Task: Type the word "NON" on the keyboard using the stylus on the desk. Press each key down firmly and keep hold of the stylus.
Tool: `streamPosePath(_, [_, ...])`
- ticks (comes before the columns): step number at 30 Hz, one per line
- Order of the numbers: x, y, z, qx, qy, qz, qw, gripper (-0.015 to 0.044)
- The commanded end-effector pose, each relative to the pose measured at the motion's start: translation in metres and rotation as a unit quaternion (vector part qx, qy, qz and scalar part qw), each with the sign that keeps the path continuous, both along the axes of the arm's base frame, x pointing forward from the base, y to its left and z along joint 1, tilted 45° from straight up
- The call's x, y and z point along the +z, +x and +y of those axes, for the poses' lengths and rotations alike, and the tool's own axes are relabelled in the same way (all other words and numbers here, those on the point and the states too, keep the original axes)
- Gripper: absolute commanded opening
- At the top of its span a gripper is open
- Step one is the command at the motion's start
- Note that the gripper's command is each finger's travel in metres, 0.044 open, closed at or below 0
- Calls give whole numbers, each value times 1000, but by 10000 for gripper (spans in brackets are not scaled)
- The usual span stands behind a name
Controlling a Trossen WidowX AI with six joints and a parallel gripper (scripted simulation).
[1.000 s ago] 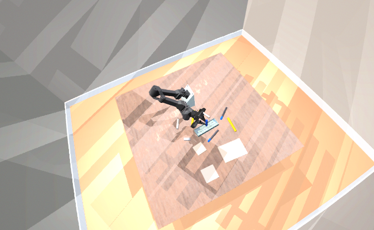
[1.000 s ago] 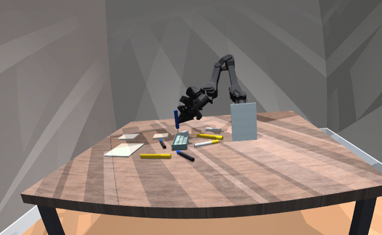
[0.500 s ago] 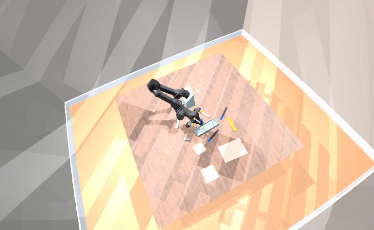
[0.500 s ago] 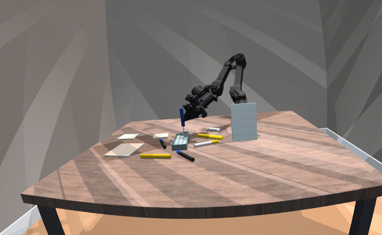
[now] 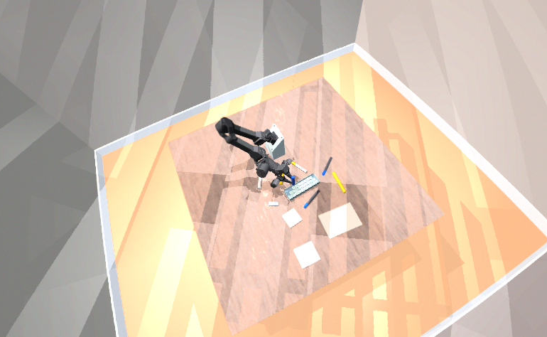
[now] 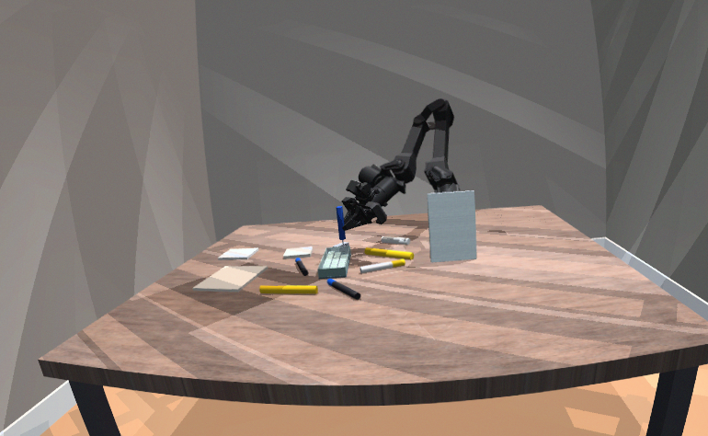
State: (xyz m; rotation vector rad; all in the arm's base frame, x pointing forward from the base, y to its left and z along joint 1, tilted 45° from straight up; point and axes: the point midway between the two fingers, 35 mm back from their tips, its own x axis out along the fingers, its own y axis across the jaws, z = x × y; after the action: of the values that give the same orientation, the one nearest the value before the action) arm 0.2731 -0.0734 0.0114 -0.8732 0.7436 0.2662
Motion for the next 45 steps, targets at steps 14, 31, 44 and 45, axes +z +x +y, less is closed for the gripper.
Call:
streamPosePath(14, [-9, 0, -3, 4, 2, 4, 1000, 81])
streamPosePath(31, [-14, -1, -8, 4, 2, 4, 1000, 81])
streamPosePath(44, [-18, -1, -12, 4, 2, 4, 1000, 81])
streamPosePath(45, [-18, -1, -13, 4, 2, 4, 1000, 81])
